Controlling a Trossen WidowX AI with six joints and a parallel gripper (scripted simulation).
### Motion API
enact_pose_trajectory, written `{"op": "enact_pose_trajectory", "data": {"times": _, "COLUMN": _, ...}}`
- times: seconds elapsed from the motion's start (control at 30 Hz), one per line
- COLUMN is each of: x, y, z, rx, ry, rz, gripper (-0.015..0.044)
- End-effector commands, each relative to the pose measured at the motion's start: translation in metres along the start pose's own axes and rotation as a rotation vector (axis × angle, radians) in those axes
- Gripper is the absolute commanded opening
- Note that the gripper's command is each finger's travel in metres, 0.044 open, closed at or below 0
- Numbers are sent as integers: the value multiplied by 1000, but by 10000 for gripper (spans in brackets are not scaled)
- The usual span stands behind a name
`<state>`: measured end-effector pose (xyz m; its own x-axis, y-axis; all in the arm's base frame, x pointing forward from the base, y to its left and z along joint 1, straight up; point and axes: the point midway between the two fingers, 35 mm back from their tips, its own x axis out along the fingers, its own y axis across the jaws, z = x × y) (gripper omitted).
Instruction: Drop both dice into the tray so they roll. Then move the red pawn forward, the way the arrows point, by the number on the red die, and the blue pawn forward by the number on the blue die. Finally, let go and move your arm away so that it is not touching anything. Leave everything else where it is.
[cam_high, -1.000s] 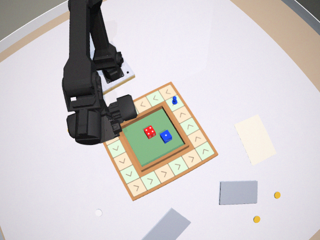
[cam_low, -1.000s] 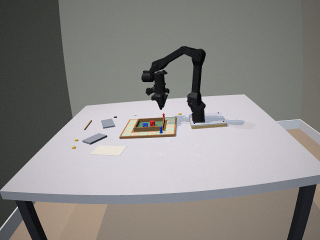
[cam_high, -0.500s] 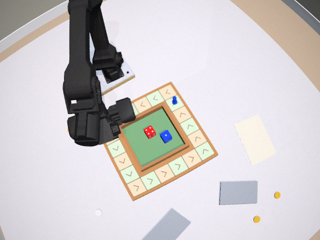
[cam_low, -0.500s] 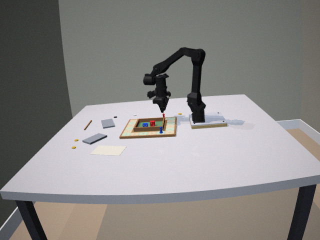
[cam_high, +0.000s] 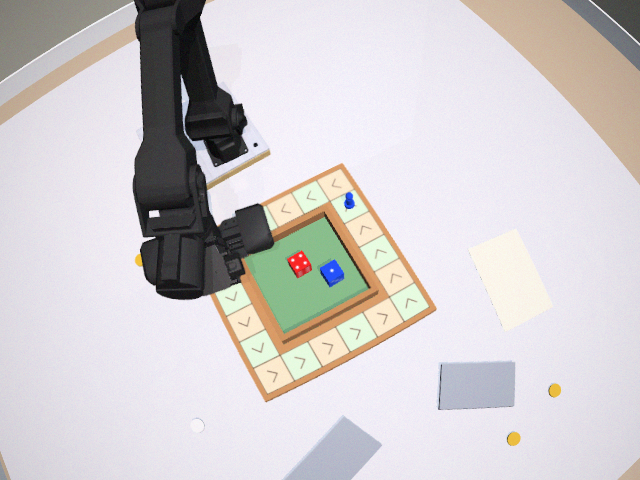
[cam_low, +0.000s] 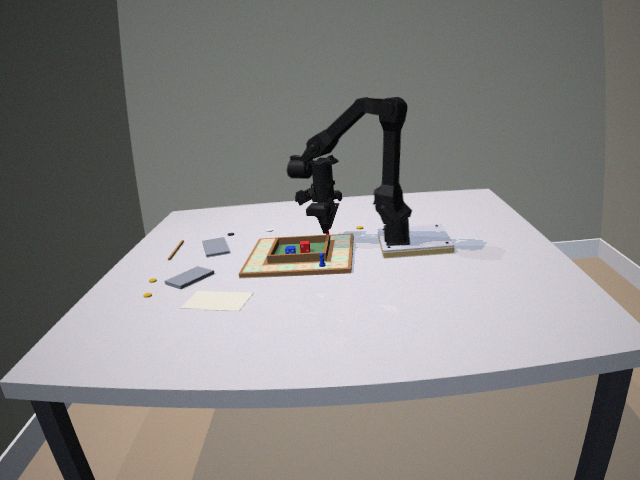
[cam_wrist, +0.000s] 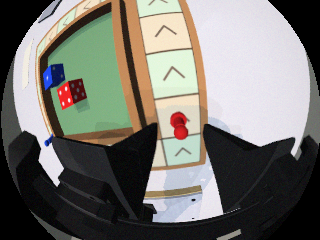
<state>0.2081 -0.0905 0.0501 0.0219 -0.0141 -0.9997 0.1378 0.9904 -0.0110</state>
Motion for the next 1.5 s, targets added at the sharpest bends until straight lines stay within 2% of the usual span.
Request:
{"op": "enact_pose_trajectory", "data": {"times": 0.0, "x": 8, "y": 1, "z": -1, "rx": -4, "ry": 0, "rz": 3, "gripper": 200}}
{"op": "enact_pose_trajectory", "data": {"times": 0.17, "x": 13, "y": 1, "z": -1, "rx": -4, "ry": 0, "rz": 3, "gripper": 200}}
{"op": "enact_pose_trajectory", "data": {"times": 0.37, "x": 13, "y": 1, "z": -1, "rx": -4, "ry": 0, "rz": 3, "gripper": 43}}
{"op": "enact_pose_trajectory", "data": {"times": 0.57, "x": 13, "y": 1, "z": -1, "rx": -4, "ry": 0, "rz": 3, "gripper": 3}}
{"op": "enact_pose_trajectory", "data": {"times": 0.73, "x": 6, "y": 0, "z": 1, "rx": -4, "ry": 0, "rz": 3, "gripper": 0}}
{"op": "enact_pose_trajectory", "data": {"times": 1.47, "x": -107, "y": 0, "z": 2, "rx": -3, "ry": -1, "rz": 3, "gripper": 0}}
